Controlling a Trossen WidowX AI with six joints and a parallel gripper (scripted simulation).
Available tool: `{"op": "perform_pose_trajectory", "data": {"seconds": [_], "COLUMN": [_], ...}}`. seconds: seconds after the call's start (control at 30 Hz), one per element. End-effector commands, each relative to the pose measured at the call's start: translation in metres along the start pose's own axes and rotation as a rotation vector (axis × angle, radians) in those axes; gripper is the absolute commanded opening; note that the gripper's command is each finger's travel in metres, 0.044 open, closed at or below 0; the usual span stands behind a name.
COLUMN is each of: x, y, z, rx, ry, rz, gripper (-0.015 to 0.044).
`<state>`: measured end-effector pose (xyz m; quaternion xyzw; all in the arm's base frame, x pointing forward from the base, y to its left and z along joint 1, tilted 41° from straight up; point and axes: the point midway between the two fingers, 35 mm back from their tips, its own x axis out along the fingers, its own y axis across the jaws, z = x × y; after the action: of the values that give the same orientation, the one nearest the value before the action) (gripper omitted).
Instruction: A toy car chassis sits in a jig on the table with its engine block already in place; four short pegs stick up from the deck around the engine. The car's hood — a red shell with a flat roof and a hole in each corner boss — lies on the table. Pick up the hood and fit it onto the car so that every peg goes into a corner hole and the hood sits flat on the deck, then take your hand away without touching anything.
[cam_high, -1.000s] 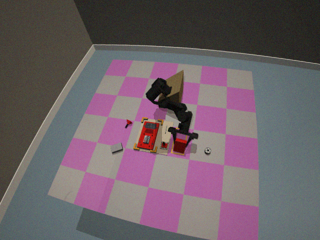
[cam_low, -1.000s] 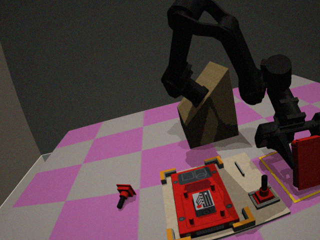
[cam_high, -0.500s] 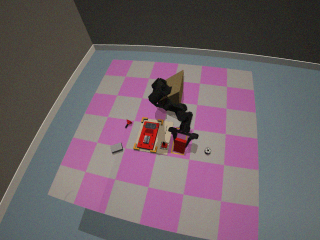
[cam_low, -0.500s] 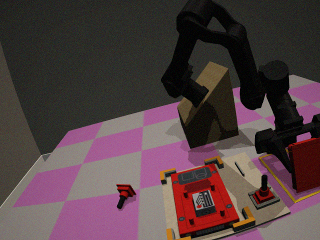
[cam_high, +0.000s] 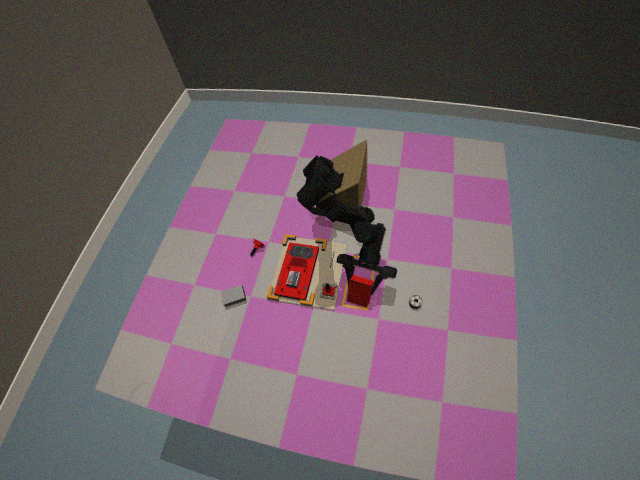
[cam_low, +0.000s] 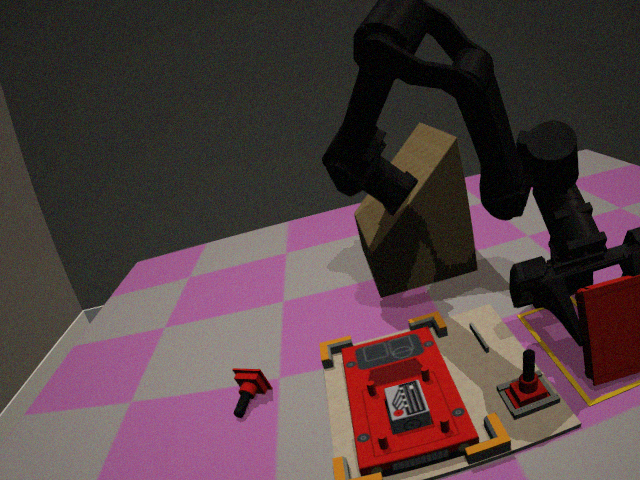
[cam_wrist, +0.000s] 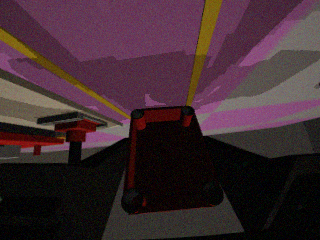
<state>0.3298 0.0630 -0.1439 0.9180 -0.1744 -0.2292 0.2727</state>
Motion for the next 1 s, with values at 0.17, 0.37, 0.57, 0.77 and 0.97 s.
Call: {"op": "perform_pose_trajectory", "data": {"seconds": [0.17, 0.37, 0.57, 0.77, 0.97], "x": [0.000, -0.007, -0.018, -0.030, -0.043], "y": [0.000, -0.006, -0.013, -0.018, -0.021], "z": [0.000, -0.002, -0.005, -0.008, -0.011], "rx": [-0.020, -0.490, -1.160, -1.832, -2.394], "ry": [-0.002, -0.016, -0.021, -0.011, 0.010], "rz": [0.000, -0.016, -0.045, -0.074, -0.098], "gripper": [0.0440, 0.0440, 0.0440, 0.0440, 0.0440]}}
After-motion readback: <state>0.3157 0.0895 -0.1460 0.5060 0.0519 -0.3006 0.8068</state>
